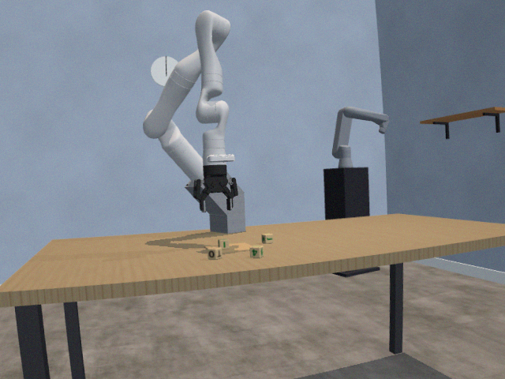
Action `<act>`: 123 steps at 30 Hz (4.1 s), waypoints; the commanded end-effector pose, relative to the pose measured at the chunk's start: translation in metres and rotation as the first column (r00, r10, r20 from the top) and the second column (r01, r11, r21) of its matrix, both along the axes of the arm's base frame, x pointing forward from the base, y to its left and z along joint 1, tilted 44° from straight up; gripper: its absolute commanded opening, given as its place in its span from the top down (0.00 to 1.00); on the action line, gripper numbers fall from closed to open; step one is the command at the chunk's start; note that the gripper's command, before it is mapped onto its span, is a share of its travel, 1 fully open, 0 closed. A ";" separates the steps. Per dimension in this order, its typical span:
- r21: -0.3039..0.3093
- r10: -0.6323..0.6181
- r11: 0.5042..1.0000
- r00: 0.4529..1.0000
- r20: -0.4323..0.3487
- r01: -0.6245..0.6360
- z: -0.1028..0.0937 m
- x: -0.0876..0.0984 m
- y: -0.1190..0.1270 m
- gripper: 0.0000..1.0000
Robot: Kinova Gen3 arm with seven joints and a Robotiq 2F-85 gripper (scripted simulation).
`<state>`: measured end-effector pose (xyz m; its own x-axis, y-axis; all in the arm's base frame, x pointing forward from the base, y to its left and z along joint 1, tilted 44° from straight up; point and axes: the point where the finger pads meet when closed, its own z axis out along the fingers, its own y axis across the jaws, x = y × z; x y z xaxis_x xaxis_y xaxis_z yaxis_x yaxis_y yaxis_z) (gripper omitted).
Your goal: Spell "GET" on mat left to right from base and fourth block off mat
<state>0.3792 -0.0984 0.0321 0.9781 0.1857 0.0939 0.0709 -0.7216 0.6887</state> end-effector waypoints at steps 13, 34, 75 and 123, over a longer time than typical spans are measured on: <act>0.000 0.000 1.000 1.000 -0.003 0.000 0.002 -0.011 -0.001 0.00; -0.001 0.001 1.000 1.000 -0.003 -0.001 0.002 -0.013 -0.002 0.00; 0.002 0.000 1.000 1.000 -0.003 0.000 0.004 -0.006 -0.003 0.00; 0.011 0.002 1.000 1.000 -0.003 -0.002 0.040 0.067 -0.027 0.00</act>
<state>0.4450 -0.1244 0.0721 0.9777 0.1885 0.0925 0.0760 -0.7282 0.6811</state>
